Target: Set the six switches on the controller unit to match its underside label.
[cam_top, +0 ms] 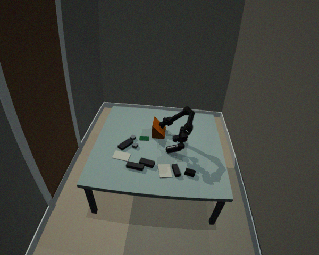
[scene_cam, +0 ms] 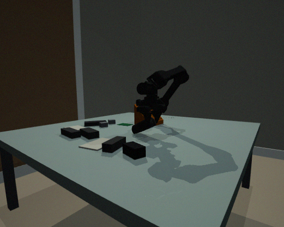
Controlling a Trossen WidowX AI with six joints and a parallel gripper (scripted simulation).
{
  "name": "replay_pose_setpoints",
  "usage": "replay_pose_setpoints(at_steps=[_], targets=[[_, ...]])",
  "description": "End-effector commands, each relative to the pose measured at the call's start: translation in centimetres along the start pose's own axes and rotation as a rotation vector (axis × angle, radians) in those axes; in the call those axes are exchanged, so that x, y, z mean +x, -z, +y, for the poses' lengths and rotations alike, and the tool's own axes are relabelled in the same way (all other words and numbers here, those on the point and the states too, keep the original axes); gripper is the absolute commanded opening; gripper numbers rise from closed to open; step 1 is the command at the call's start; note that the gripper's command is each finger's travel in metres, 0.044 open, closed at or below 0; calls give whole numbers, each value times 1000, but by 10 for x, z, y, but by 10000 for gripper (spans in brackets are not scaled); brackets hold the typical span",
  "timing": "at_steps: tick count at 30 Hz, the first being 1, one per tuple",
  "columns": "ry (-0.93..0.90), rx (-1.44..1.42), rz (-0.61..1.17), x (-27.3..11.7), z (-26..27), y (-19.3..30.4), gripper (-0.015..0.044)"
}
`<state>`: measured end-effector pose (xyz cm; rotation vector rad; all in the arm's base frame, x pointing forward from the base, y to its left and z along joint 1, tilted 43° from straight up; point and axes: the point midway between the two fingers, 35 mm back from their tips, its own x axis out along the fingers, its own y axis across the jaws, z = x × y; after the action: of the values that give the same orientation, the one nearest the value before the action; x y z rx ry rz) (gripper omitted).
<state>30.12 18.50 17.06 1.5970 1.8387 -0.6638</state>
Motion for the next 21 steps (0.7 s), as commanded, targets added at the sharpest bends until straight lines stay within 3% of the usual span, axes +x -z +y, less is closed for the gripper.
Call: replay_pose_setpoints(at_steps=[1,21], targets=[[8,14,-10,5,-2,-2,338],[8,14,-9,20,-2,4,338]])
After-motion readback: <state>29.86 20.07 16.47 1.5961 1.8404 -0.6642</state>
